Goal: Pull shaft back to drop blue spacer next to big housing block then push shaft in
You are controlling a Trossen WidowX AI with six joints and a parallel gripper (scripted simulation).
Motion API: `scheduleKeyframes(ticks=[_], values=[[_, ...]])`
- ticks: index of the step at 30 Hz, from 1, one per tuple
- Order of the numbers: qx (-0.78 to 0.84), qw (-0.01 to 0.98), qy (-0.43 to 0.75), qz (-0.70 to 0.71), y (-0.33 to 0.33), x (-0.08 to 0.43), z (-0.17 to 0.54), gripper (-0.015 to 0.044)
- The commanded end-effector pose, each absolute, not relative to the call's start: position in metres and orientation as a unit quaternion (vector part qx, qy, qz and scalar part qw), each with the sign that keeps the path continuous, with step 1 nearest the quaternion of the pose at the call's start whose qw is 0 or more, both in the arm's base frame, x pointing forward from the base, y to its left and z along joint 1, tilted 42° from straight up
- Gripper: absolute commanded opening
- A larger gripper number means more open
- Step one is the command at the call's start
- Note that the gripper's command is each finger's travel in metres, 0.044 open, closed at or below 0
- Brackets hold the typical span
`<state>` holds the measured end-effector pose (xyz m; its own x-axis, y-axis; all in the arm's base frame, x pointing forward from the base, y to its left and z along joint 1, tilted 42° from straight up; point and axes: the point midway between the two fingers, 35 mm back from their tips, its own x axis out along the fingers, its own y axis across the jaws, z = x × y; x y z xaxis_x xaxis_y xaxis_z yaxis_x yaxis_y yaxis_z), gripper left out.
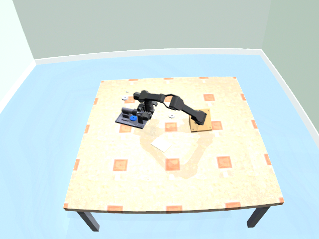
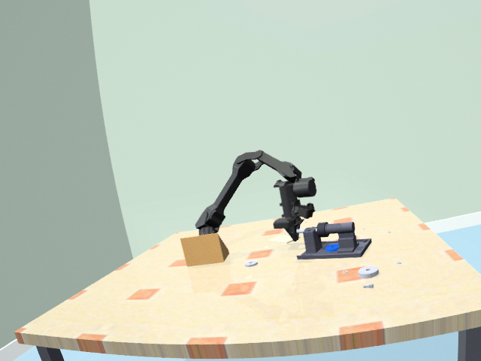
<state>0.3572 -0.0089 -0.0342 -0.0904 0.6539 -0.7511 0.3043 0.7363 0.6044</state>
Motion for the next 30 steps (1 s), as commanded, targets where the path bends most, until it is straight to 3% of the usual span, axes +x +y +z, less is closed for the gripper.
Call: scheduleKeyframes(ticks=[1,30], values=[[0.332,0.59,0.72,0.149,-0.0098,0.3619,-0.0344,0.0],[0.332,0.591,0.72,0.149,-0.0116,0.3717,-0.0369,0.0]])
